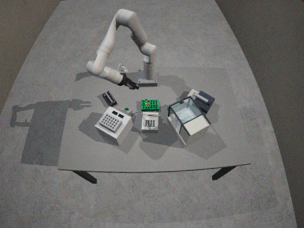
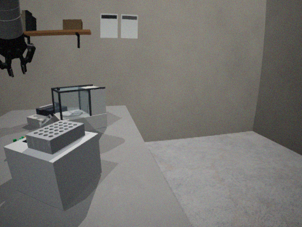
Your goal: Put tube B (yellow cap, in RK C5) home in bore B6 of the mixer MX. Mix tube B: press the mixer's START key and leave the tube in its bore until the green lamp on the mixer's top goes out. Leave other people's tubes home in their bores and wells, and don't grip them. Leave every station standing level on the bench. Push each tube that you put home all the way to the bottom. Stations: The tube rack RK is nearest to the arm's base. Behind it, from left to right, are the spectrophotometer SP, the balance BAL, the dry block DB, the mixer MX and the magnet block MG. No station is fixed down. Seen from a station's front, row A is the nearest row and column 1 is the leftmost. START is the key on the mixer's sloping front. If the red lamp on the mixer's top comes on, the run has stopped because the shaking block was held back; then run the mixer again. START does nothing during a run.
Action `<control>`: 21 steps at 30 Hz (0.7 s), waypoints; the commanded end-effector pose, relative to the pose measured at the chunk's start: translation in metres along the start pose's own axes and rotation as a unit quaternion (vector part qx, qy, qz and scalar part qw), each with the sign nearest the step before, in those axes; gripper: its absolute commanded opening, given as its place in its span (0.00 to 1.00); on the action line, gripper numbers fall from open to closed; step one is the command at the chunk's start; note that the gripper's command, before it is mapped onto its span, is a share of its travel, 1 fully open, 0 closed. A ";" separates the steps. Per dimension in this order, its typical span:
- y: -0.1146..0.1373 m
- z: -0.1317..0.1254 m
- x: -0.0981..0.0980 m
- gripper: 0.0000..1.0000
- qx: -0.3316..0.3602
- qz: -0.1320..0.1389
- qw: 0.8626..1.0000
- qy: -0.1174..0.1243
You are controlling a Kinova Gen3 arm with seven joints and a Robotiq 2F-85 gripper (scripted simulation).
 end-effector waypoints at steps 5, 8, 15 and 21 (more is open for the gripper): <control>0.006 0.003 0.003 0.42 -0.029 -0.012 0.999 0.020; 0.008 0.005 0.005 0.42 -0.041 -0.017 0.999 0.028; 0.012 0.007 0.008 0.42 -0.061 -0.025 0.997 0.041; 0.016 0.009 0.011 0.42 -0.084 -0.034 0.994 0.057</control>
Point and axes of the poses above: the point where the finger pads meet when closed, its own x axis out along the fingers, its own z axis across the jaws, y = z × x, the point moved 4 cm from there along -x, back along the fingers, and after that the axes turned 14 degrees about -x, right-handed, at the moved point
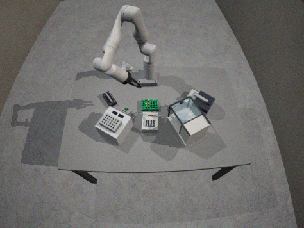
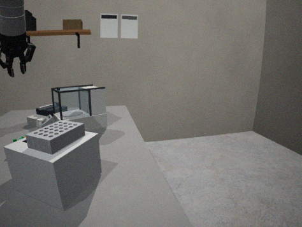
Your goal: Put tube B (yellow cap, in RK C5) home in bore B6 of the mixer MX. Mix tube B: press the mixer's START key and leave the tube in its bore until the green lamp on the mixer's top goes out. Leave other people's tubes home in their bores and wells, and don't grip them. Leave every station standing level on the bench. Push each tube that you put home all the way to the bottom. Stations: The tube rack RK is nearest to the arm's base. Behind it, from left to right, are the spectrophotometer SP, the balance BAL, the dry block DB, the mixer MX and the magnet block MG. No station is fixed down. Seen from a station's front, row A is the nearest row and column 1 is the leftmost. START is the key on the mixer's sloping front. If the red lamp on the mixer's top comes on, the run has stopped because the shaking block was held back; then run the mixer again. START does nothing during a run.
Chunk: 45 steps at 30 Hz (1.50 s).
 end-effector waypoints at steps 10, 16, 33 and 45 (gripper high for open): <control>0.008 0.006 0.005 0.42 -0.042 -0.018 0.999 0.028; 0.012 0.010 0.007 0.42 -0.065 -0.027 0.997 0.044; 0.023 0.018 0.015 0.42 -0.124 -0.051 0.987 0.084; 0.031 0.023 0.020 0.42 -0.162 -0.066 0.978 0.110</control>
Point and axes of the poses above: the point where the finger pads meet when closed, its own x axis out along the fingers, its own z axis across the jaws, y = z × x, the point moved 4 cm from there along -x, back along the fingers, and after that the axes turned 14 degrees about -x, right-handed, at the moved point
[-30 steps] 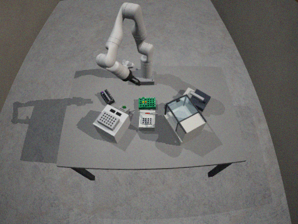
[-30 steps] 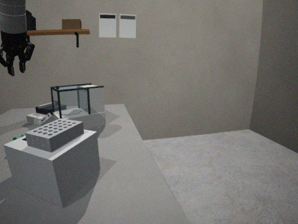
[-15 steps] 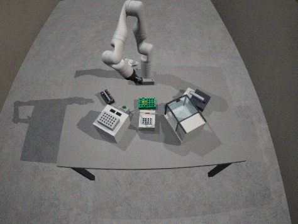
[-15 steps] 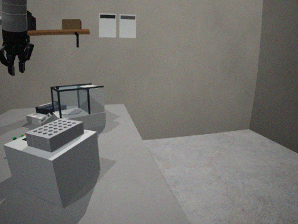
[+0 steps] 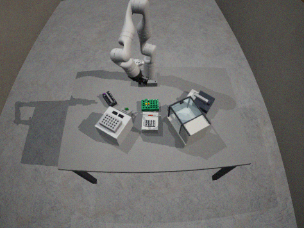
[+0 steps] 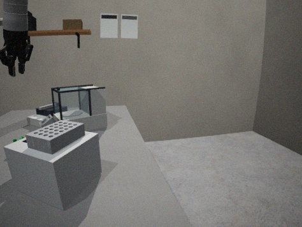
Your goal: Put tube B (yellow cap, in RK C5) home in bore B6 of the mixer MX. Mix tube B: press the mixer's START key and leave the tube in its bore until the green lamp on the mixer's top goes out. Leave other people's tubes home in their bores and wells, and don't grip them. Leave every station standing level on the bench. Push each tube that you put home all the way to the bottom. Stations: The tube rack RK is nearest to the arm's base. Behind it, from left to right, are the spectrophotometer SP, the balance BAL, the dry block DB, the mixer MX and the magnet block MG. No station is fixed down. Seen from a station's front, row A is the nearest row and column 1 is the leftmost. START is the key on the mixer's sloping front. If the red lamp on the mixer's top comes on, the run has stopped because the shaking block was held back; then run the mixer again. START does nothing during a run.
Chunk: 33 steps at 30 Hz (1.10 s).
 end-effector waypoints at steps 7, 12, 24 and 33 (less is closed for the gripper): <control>0.005 0.008 0.002 0.42 -0.035 -0.015 0.999 0.024; 0.009 0.012 0.004 0.42 -0.055 -0.023 0.998 0.037; 0.015 0.020 0.007 0.42 -0.094 -0.038 0.993 0.064; 0.019 0.025 0.009 0.42 -0.121 -0.049 0.988 0.082</control>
Point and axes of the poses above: the point where the finger pads meet when closed, its own x axis out along the fingers, its own z axis across the jaws, y = z × x, the point moved 4 cm from there along -x, back along the fingers, and after that the axes turned 14 degrees about -x, right-handed, at the moved point
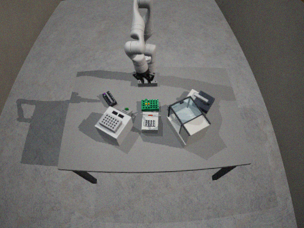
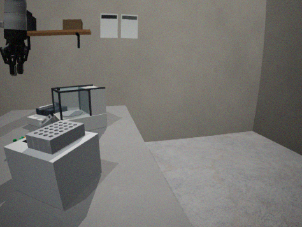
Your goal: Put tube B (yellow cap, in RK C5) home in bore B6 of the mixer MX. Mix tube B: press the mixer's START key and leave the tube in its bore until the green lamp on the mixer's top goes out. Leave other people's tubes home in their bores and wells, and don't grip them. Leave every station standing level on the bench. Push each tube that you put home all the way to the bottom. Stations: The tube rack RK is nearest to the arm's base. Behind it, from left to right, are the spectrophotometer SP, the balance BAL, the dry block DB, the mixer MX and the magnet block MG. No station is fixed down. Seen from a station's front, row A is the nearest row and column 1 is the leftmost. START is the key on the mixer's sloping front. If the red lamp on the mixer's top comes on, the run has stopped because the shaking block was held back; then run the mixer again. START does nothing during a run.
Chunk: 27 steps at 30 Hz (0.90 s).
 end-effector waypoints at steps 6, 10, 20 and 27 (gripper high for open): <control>0.003 0.007 0.001 0.42 -0.029 -0.013 0.999 0.020; 0.005 0.011 0.001 0.42 -0.045 -0.019 0.998 0.031; 0.009 0.018 0.003 0.42 -0.076 -0.031 0.995 0.052; 0.014 0.027 0.005 0.42 -0.114 -0.046 0.989 0.078</control>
Point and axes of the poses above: the point where the finger pads meet when closed, its own x axis out along the fingers, its own z axis across the jaws, y = z × x, the point moved 4 cm from there along -x, back along the fingers, and after that the axes turned 14 degrees about -x, right-handed, at the moved point
